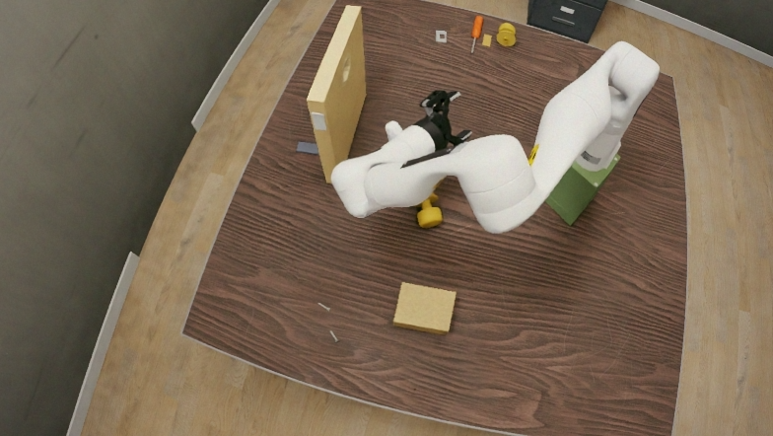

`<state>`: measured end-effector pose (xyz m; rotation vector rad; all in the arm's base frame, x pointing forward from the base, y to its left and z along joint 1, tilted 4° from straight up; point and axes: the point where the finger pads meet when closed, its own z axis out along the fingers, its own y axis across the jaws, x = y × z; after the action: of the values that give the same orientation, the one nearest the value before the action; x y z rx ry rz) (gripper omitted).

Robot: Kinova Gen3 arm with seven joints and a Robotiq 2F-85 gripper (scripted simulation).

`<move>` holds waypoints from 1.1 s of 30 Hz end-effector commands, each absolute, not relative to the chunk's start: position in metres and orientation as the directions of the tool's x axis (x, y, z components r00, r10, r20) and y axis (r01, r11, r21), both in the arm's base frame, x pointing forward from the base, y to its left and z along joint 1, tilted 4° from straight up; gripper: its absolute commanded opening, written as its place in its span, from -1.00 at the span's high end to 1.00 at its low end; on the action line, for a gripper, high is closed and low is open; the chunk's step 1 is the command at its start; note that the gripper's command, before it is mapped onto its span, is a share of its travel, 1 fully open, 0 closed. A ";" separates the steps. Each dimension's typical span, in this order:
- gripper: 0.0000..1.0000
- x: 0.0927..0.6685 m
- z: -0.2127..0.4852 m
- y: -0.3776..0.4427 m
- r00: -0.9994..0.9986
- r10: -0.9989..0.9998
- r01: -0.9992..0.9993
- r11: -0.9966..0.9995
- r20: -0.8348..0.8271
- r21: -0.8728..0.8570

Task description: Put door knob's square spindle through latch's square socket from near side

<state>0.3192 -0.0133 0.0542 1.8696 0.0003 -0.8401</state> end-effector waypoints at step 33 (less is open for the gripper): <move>-1.00 0.325 -0.047 0.110 0.969 -0.028 0.033 -0.971 -0.247 0.238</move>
<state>0.3201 0.0911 -0.0562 2.7629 0.0268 -0.4731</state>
